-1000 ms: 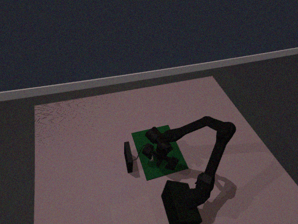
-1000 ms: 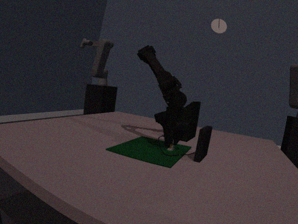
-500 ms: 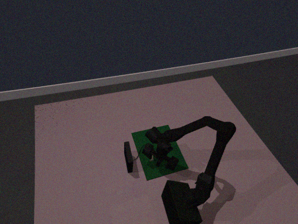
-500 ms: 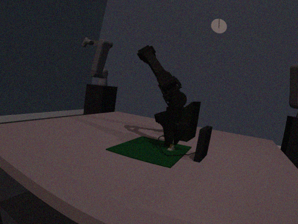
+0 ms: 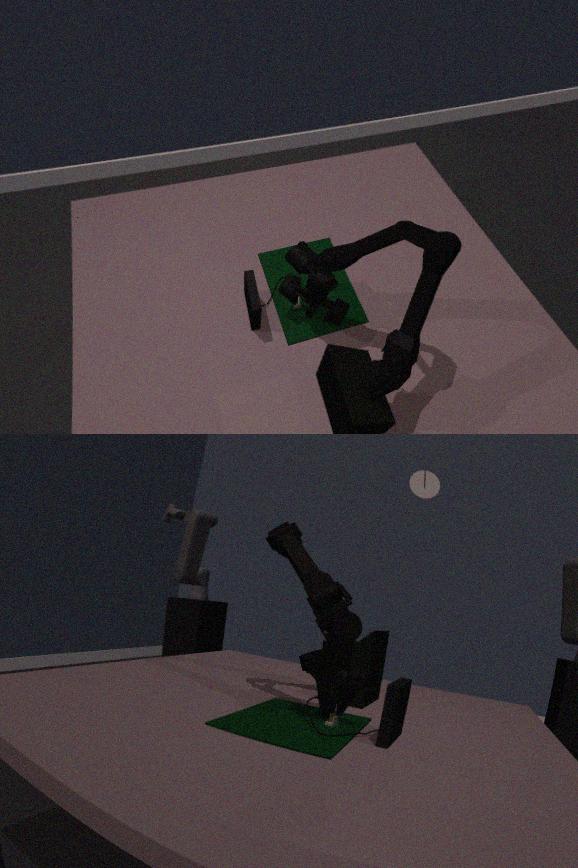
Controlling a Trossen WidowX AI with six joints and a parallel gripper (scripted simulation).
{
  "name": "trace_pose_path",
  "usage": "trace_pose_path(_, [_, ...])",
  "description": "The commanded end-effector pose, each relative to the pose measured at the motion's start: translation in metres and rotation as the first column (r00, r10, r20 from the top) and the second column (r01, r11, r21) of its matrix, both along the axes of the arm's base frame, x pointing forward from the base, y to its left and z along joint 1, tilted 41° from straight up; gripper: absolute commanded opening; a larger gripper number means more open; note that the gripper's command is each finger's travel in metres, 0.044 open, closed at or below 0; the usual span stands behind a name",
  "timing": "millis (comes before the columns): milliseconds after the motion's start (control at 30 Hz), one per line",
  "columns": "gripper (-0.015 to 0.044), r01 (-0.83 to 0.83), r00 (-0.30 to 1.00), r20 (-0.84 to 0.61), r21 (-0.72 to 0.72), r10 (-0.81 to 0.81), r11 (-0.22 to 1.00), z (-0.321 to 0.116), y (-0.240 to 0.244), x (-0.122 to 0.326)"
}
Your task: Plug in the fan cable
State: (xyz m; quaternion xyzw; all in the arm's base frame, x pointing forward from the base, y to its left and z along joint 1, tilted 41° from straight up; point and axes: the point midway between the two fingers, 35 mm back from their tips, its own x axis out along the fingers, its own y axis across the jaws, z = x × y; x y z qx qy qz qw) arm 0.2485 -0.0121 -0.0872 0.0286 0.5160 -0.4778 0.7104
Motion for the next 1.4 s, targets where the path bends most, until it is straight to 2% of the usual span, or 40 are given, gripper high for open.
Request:
trace_pose_path(0, [0.0440, 0.008, 1.000, -0.009, -0.008, -0.008, 1.000, -0.0032, -0.0043, -0.0017])
trace_pose_path(1167, [0.0440, 0.008, 1.000, -0.009, -0.008, -0.008, 1.000, -0.0032, -0.0043, -0.0017])
trace_pose_path(1367, [0.0282, 0.000, 1.000, 0.000, 0.000, 0.000, 1.000, 0.0000, 0.0000, 0.0000])
